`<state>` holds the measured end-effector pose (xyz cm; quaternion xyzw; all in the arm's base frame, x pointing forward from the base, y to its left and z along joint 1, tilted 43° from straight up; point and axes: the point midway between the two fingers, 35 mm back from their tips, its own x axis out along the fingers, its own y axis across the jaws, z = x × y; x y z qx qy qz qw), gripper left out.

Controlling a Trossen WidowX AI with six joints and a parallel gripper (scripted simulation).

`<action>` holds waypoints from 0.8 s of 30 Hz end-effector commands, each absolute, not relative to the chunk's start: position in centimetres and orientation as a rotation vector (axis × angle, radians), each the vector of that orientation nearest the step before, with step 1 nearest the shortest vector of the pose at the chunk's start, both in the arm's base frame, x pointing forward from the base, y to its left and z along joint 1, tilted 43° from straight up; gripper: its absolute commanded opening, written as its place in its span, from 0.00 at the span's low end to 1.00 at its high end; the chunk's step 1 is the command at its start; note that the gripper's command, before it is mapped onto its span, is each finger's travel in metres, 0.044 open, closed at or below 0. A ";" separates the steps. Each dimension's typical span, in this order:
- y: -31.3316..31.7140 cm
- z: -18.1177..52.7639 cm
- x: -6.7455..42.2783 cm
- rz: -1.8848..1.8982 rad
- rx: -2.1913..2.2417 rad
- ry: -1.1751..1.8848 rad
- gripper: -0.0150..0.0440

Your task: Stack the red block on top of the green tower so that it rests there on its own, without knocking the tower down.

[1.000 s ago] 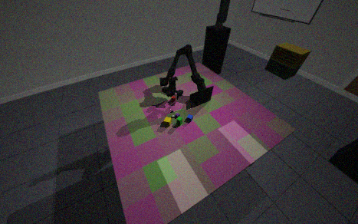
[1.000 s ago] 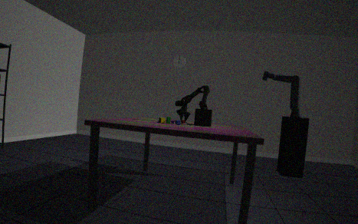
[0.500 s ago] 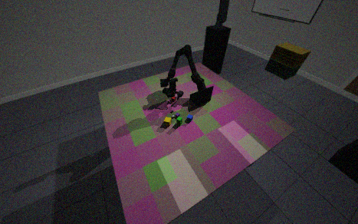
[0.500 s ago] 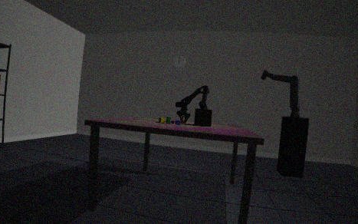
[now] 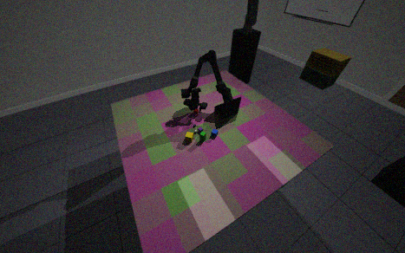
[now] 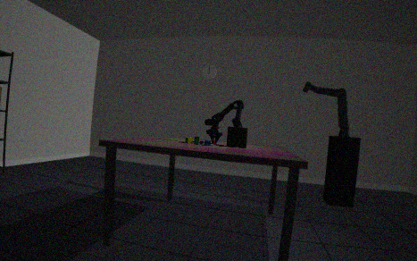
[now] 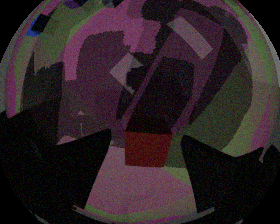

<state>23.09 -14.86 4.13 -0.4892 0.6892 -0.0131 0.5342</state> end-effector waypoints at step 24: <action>-12.1 7.0 23.0 -0.021 -1.164 1.643 0.25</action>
